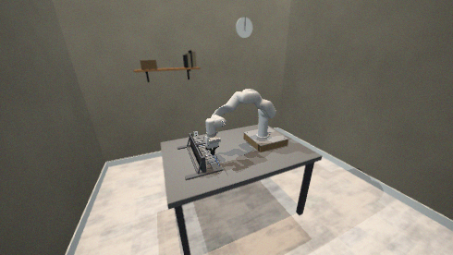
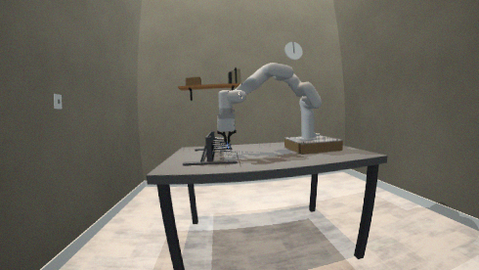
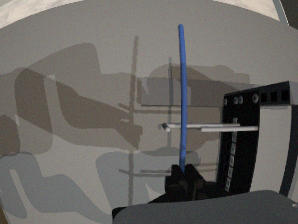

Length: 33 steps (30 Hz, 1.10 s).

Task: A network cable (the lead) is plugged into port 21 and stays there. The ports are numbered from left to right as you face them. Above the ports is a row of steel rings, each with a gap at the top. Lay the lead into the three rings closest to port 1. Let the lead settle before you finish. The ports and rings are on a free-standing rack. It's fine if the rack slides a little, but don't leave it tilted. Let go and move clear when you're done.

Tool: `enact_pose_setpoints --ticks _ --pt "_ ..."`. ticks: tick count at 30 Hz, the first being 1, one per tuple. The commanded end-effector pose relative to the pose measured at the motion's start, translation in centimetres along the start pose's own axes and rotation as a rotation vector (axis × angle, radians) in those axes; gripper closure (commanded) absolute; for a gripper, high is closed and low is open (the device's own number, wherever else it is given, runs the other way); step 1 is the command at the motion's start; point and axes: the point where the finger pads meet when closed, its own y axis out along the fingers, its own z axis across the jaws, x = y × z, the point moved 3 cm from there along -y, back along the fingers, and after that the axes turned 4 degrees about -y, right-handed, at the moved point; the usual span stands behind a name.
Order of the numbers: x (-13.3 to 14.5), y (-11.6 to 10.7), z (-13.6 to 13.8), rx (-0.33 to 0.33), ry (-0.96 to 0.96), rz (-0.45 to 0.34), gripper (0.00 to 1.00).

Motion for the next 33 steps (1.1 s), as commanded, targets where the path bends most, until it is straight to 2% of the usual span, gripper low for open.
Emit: enact_pose_setpoints --ticks 1,17,33 --pt "0.0 0.4 0.2 0.005 0.000 0.001 1.00" --pt "0.0 2.0 0.2 0.005 0.000 0.001 1.00" --pt "0.0 2.3 0.2 0.005 0.000 0.001 1.00"
